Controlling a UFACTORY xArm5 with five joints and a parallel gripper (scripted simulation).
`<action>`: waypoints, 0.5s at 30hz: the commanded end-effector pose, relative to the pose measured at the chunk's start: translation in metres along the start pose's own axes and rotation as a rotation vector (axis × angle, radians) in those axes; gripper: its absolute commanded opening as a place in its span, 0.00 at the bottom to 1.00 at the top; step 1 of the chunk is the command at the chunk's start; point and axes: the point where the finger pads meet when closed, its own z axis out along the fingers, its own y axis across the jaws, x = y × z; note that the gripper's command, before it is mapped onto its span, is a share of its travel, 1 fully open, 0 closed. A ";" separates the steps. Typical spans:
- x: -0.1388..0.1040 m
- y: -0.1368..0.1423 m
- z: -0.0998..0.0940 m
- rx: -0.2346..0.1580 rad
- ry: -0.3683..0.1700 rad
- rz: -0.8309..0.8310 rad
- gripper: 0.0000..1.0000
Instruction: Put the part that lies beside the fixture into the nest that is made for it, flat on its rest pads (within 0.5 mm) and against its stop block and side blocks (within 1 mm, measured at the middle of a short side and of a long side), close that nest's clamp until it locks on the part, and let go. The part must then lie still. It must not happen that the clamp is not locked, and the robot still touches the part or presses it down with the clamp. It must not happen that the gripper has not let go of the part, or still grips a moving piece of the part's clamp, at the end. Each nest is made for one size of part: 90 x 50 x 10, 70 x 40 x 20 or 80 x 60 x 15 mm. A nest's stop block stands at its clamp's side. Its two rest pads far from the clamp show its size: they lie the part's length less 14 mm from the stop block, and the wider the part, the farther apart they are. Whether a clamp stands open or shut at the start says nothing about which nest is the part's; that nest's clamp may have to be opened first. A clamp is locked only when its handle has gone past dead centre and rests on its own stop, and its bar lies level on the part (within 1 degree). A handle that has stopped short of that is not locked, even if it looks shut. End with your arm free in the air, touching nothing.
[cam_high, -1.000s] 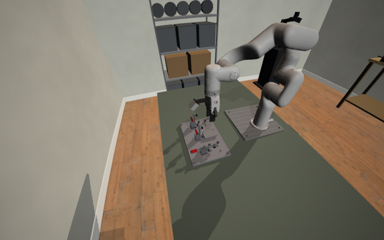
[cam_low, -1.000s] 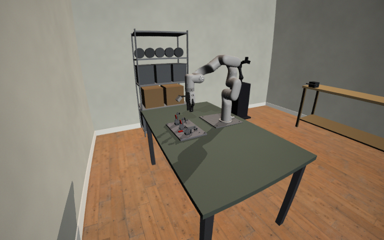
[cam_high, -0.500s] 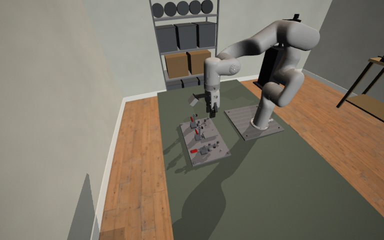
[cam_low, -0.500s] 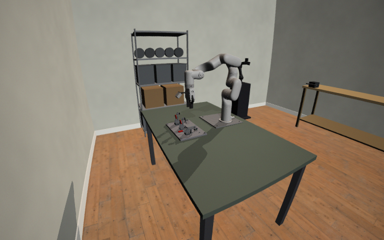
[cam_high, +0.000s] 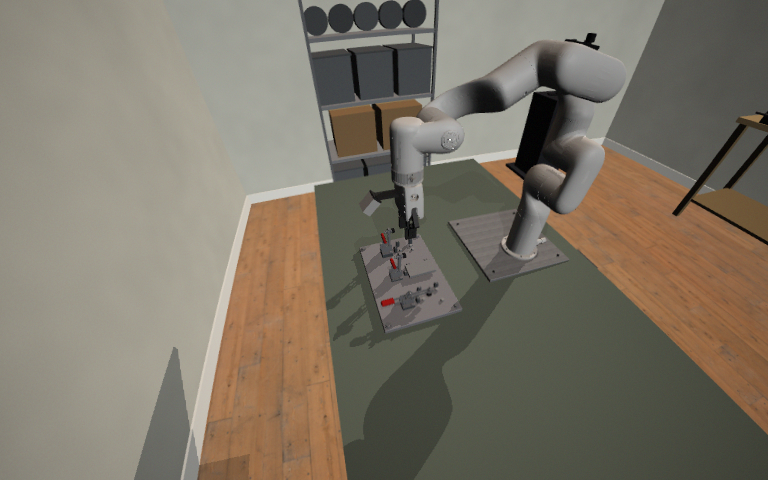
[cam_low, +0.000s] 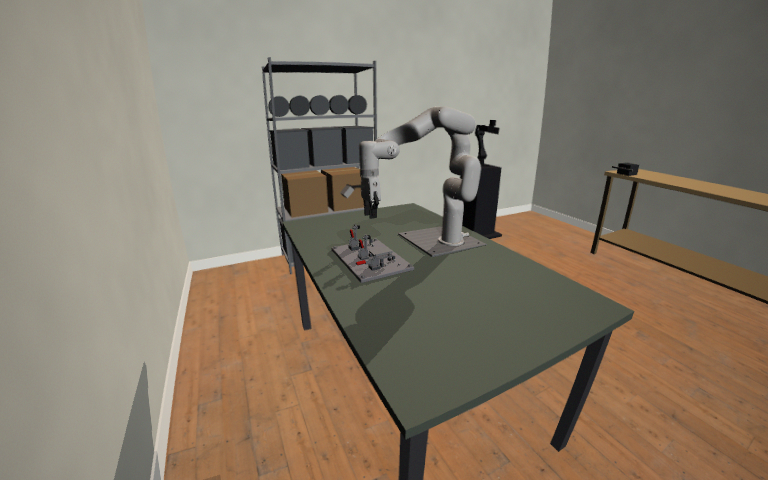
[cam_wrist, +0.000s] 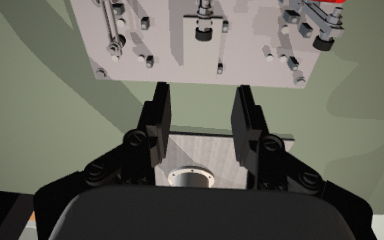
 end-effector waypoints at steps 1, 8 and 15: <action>0.024 0.000 -0.001 0.000 0.001 0.000 0.47; 0.039 0.000 -0.001 0.000 0.001 0.000 0.47; 0.046 0.000 -0.001 0.000 0.001 0.000 0.47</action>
